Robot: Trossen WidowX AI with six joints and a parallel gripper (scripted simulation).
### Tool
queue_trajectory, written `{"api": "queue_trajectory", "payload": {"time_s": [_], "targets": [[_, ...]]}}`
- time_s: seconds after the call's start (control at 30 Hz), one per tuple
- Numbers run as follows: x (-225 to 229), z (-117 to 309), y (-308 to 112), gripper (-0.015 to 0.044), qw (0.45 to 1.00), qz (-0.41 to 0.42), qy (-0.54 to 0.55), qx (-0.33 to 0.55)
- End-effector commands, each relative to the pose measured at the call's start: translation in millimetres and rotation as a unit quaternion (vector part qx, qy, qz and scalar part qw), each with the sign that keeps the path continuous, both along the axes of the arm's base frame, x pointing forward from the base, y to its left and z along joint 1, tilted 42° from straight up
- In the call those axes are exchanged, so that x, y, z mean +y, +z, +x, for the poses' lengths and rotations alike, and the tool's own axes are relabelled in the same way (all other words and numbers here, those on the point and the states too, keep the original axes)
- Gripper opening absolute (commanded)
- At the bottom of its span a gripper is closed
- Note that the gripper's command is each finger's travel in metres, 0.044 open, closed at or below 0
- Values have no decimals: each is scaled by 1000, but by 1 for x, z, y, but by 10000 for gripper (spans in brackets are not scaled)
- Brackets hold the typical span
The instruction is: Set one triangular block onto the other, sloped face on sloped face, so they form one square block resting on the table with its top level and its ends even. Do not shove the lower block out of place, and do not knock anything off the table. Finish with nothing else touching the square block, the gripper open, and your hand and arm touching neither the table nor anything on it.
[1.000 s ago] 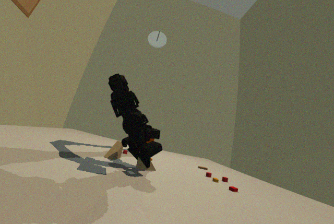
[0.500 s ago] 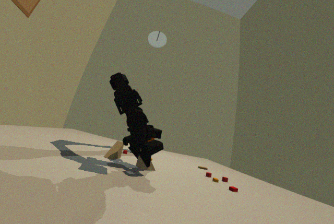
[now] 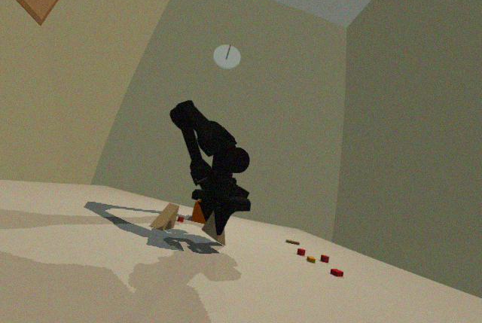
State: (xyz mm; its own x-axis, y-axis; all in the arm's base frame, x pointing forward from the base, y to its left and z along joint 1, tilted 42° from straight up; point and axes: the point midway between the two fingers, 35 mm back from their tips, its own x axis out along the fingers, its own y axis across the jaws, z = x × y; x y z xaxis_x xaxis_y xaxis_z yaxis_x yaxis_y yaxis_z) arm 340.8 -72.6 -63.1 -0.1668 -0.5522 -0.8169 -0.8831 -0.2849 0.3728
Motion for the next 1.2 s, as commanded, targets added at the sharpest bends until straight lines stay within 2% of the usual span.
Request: {"api": "queue_trajectory", "payload": {"time_s": [0.0,0.5,1.0,1.03,1.17], "targets": [[7,-4,-1,0,999,-48,18,-17],[30,-16,-11,0,970,-216,90,-72],[47,-29,-30,0,903,-380,159,-126],[44,-28,-26,26,920,-348,142,-110],[44,-28,-26,131,920,-348,142,-110]]}}
